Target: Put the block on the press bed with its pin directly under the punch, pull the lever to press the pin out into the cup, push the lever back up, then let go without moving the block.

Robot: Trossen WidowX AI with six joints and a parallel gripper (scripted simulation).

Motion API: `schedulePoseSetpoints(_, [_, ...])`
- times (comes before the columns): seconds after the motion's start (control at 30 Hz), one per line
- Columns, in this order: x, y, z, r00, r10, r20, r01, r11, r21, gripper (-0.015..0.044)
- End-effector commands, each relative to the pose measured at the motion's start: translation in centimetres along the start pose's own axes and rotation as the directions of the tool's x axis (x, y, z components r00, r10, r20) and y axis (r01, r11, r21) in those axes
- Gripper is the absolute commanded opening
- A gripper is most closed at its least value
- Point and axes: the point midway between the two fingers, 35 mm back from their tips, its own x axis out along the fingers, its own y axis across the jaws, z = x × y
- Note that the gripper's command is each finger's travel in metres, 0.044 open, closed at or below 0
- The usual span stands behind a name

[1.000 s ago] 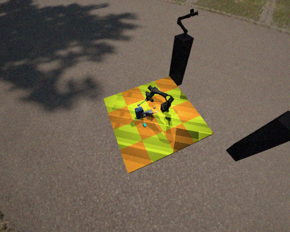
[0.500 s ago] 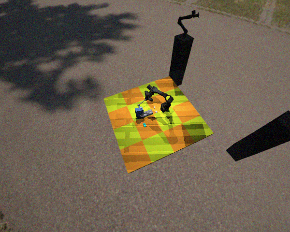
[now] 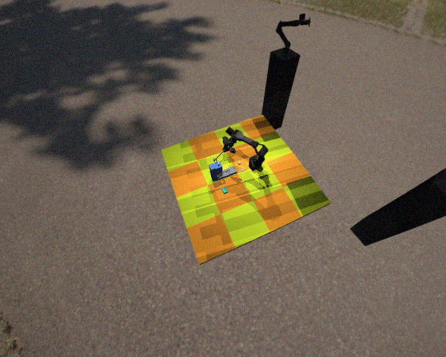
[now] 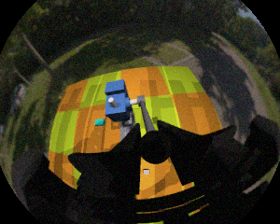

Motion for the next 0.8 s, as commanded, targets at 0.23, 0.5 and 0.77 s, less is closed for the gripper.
schedulePoseSetpoints(0.23, [0.1,0.0,1.9,1.000,0.003,0.010,-0.003,1.000,-0.006,0.0000])
schedulePoseSetpoints(0.5, [0.2,0.0,3.1,1.000,0.003,0.010,-0.003,1.000,-0.007,0.0000])
schedulePoseSetpoints(0.77, [0.5,0.0,4.3,1.000,0.003,0.010,-0.003,1.000,-0.007,0.0000])
